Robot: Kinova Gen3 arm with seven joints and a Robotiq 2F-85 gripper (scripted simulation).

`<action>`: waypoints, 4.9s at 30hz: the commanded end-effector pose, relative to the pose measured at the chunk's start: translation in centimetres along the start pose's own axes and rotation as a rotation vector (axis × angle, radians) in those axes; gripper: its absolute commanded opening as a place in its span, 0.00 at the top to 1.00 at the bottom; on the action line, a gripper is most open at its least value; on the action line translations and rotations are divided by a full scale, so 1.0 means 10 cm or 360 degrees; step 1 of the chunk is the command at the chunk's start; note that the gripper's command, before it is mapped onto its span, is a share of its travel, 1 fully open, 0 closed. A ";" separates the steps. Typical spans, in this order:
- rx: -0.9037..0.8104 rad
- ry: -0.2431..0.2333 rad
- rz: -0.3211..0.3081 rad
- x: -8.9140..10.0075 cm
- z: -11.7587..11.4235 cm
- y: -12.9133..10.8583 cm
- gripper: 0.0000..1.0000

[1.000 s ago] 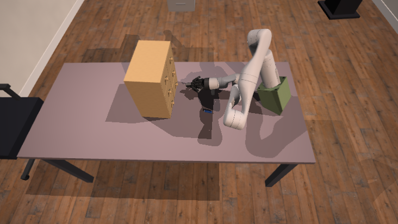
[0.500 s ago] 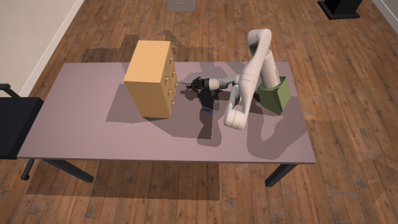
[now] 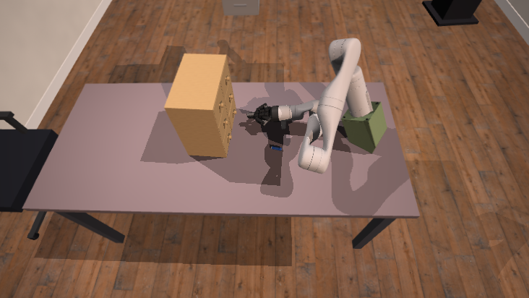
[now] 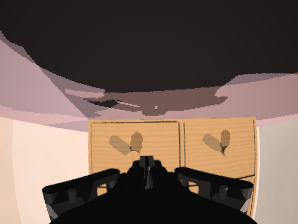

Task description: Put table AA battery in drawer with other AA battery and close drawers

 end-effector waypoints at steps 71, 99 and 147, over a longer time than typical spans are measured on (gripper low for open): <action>-0.0011 0.0009 -0.0006 0.20 1.21 -0.02 1.00; -0.0011 0.0009 -0.0006 0.31 1.84 -0.03 1.00; -0.0011 0.0009 -0.0006 0.48 2.80 -0.06 1.00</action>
Point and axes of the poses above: the point where the finger pads meet when closed, its own x axis back along the fingers, its own z axis across the jaws, y = z × x, the point moved 3 cm from there along x, back along the fingers, and after that the axes turned 13 degrees about -x, right-handed, at the moved point
